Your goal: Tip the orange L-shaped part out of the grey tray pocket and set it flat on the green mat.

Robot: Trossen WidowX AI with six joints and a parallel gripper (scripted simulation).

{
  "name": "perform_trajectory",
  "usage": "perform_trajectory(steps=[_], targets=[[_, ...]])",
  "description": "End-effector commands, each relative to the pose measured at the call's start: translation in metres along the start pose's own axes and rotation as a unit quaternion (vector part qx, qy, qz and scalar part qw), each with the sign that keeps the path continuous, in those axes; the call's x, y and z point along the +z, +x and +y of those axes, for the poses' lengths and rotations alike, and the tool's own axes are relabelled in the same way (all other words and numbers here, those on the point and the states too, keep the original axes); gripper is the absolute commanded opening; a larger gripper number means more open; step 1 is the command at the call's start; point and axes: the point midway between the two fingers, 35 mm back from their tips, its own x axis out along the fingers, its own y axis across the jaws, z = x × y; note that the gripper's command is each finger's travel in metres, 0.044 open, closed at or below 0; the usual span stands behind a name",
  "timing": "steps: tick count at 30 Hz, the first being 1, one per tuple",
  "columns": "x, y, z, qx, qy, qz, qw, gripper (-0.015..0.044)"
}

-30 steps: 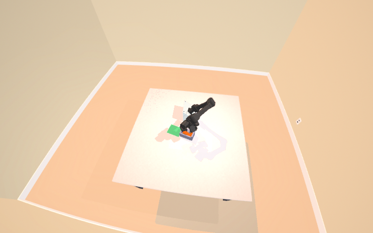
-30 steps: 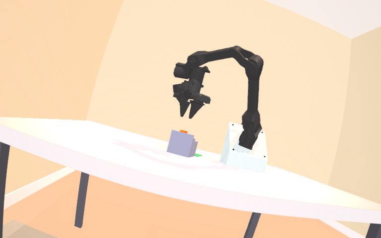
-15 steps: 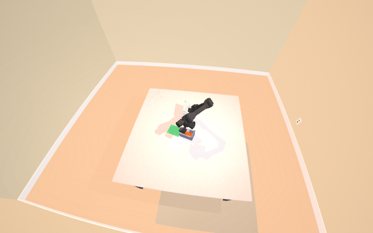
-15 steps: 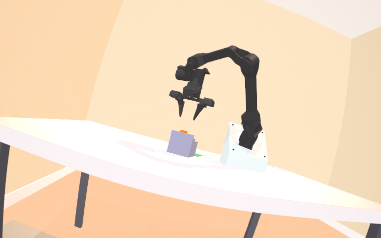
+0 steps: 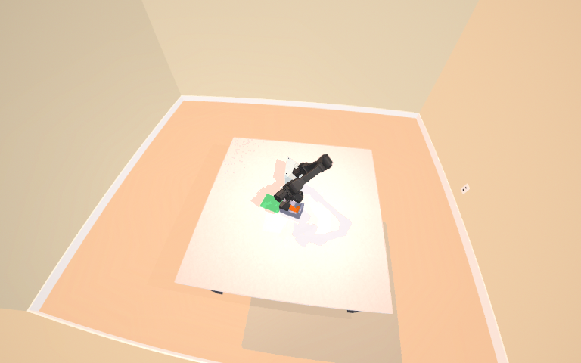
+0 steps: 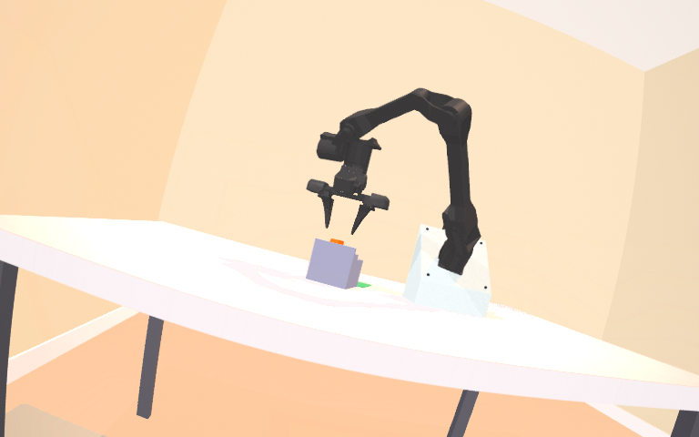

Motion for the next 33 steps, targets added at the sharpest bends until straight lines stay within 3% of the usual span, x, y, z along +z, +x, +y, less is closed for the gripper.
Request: perform_trajectory(steps=[1, 33], targets=[[-0.001, 0.006, 0.001, 0.002, 0.004, -0.003, 1.000, 0.0280], [0.000, 0.050, 0.001, 0.002, 0.004, -0.004, 1.000, 0.0280]])
